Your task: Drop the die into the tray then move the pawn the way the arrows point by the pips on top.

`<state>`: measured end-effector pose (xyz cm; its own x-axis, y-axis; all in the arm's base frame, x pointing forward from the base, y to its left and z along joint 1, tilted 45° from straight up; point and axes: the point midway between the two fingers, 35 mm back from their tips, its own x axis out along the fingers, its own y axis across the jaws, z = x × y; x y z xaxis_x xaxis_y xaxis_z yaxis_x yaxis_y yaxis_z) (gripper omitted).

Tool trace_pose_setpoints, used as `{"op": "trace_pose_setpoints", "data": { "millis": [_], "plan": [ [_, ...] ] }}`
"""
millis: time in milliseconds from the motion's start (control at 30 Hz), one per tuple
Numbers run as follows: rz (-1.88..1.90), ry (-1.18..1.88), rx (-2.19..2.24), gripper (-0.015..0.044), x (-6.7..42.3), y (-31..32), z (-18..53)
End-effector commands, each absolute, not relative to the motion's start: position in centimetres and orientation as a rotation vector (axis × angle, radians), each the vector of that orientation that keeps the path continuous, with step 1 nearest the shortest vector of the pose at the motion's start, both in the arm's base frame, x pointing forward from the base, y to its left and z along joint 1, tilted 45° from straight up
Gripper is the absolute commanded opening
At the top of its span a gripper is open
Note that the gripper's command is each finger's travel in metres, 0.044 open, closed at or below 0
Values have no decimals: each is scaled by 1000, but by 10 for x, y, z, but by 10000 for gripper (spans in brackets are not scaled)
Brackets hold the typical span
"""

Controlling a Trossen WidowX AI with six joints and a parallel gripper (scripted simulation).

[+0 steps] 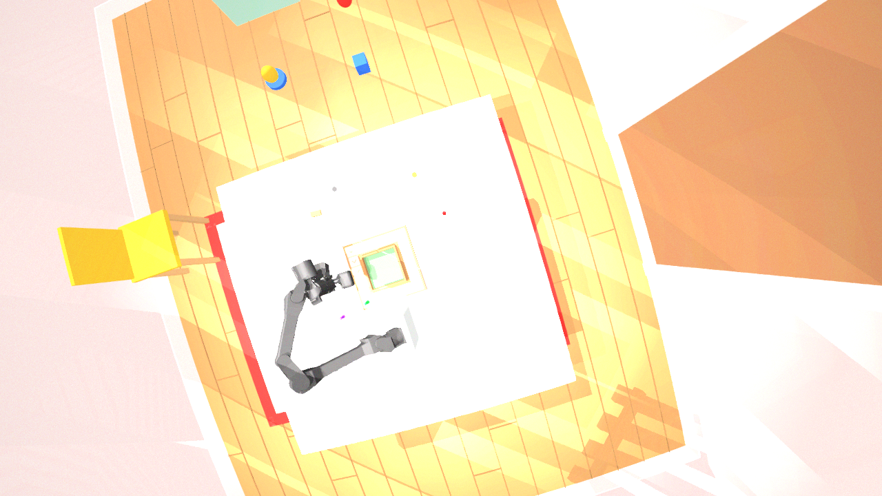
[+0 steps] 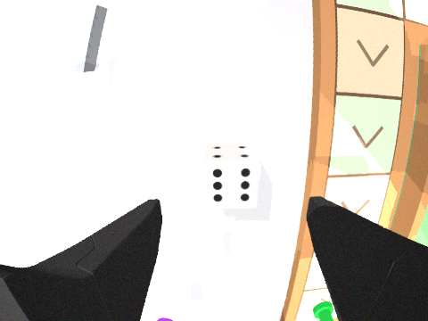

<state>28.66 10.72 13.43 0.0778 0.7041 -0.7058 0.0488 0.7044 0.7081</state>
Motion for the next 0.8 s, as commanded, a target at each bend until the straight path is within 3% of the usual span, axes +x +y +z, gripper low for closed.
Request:
{"op": "trace_pose_setpoints", "data": {
  "millis": [0, 767],
  "plan": [
    [554, 1429, 657, 275, 284, 115, 129],
    [555, 1429, 658, 275, 285, 140, 103]
  ]
}}
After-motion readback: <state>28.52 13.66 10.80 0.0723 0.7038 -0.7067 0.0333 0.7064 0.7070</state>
